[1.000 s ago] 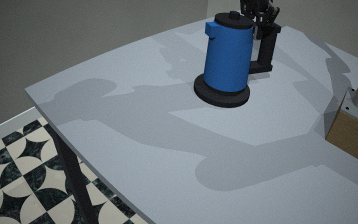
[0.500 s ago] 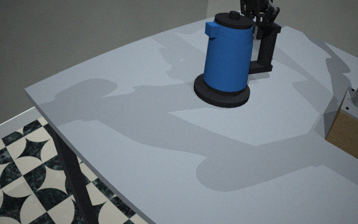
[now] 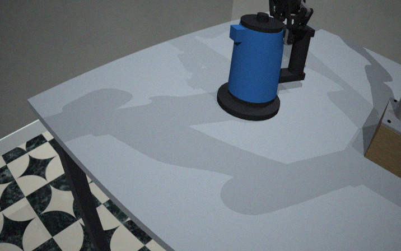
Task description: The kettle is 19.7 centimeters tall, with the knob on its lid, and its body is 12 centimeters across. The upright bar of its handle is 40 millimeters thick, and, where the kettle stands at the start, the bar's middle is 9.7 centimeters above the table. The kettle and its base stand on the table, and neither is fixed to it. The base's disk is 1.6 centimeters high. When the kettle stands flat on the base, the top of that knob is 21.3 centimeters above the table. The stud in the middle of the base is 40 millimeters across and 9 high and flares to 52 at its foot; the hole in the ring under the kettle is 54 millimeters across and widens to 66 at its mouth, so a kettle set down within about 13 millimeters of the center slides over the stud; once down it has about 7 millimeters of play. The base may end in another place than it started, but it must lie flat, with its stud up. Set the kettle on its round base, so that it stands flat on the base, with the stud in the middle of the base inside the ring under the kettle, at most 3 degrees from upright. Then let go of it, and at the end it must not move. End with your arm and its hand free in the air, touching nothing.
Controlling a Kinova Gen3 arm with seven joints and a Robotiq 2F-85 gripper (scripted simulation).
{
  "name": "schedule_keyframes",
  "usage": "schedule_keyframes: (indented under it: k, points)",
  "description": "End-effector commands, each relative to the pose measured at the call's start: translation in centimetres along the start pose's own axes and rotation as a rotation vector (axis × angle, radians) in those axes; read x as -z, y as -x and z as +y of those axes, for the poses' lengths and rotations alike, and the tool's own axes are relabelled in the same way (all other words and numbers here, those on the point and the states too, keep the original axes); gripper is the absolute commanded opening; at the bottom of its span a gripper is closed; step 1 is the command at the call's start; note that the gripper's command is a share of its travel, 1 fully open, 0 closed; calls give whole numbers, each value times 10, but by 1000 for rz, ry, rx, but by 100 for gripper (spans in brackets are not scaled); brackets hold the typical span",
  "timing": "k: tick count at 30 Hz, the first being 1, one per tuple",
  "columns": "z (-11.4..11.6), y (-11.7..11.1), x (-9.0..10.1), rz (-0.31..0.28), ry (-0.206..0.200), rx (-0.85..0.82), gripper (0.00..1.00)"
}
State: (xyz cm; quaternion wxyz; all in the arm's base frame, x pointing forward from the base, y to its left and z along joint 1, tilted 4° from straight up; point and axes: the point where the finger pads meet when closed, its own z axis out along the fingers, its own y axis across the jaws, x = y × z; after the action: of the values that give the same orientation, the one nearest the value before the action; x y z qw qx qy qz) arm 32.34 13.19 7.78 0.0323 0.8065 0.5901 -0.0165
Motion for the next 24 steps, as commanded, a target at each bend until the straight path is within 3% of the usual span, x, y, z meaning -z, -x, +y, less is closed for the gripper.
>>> schedule_keyframes:
  k: [1, 24]
  points:
    - [0, 0, 0, 1, 1, 0, 0]
    - [0, 0, -3, 1, 1, 0, 0]
